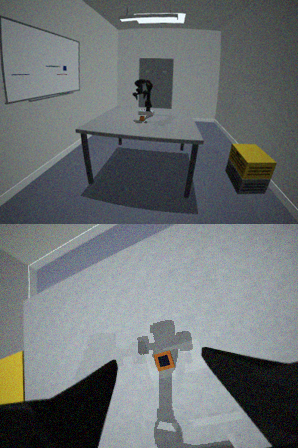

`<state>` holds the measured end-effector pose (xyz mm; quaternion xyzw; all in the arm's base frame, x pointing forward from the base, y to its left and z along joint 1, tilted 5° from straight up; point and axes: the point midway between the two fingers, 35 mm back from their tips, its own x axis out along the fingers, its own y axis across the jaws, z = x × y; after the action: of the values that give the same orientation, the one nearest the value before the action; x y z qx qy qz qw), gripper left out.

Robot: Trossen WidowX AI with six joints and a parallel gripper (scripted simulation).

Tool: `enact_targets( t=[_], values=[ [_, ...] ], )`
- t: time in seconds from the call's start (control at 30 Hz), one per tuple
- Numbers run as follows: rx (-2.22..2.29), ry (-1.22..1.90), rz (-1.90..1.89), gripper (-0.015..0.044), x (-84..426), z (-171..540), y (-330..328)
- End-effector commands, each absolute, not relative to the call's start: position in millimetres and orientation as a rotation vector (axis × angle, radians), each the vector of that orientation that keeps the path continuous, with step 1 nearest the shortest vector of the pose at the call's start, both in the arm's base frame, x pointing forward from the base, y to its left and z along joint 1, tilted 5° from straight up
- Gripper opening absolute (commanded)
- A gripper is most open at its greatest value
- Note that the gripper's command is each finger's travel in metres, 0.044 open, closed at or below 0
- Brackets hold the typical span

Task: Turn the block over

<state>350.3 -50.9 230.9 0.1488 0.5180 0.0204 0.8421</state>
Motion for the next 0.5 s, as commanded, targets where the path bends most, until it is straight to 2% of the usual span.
enact_targets(
  t=[0.0,0.17,0.47],
  values=[
    [0.190,1.349,0.044,0.0440,352.9,159.6,-39.7],
    [0.025,1.593,0.056,0.0440,343.2,94.9,-28.6],
    [0.017,1.605,0.058,0.0440,345.4,84.3,-20.9]
  ],
)
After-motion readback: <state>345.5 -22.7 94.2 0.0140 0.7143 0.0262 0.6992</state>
